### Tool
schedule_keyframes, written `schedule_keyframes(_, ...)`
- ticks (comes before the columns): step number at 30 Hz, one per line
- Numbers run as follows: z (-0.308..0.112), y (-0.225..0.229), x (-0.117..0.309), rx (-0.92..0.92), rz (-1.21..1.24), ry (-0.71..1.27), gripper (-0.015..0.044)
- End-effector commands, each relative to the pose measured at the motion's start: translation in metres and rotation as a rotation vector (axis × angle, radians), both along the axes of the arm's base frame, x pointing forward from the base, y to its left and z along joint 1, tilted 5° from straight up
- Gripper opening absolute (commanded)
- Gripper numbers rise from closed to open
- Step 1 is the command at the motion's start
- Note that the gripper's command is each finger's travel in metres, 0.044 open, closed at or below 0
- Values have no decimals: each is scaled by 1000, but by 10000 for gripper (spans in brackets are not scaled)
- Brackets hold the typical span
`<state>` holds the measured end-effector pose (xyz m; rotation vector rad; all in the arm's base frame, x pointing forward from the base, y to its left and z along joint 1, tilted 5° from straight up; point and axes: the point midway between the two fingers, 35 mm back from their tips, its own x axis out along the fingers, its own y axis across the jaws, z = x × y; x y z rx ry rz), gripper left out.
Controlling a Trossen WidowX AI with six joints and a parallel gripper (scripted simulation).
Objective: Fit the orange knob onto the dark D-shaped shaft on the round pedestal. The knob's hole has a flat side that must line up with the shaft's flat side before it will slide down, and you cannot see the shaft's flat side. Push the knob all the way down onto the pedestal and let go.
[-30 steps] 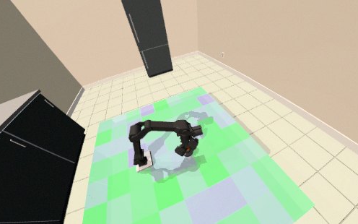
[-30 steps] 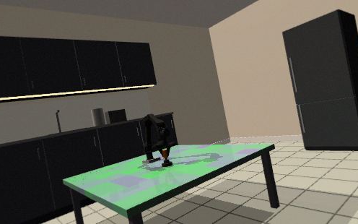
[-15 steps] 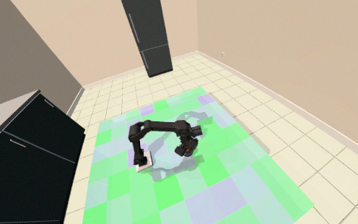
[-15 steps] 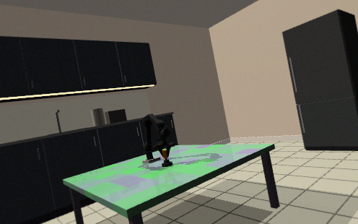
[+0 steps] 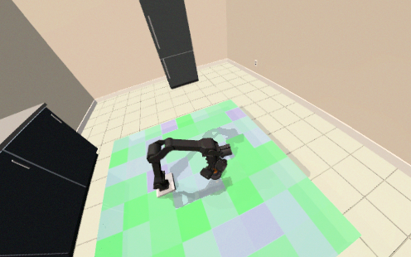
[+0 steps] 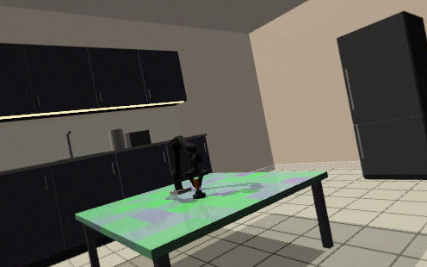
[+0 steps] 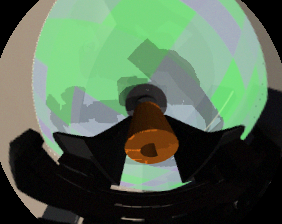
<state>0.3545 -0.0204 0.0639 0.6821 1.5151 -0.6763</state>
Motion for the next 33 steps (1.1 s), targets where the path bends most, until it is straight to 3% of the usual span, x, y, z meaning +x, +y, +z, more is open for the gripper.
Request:
schedule_keyframes(1, 3, -1, 0, -2, -4, 2, 0)
schedule_keyframes(12, 6, -1, 3, -12, -213, 7, 0)
schedule_keyframes(33, 1, 0, 3, -12, -213, 7, 0)
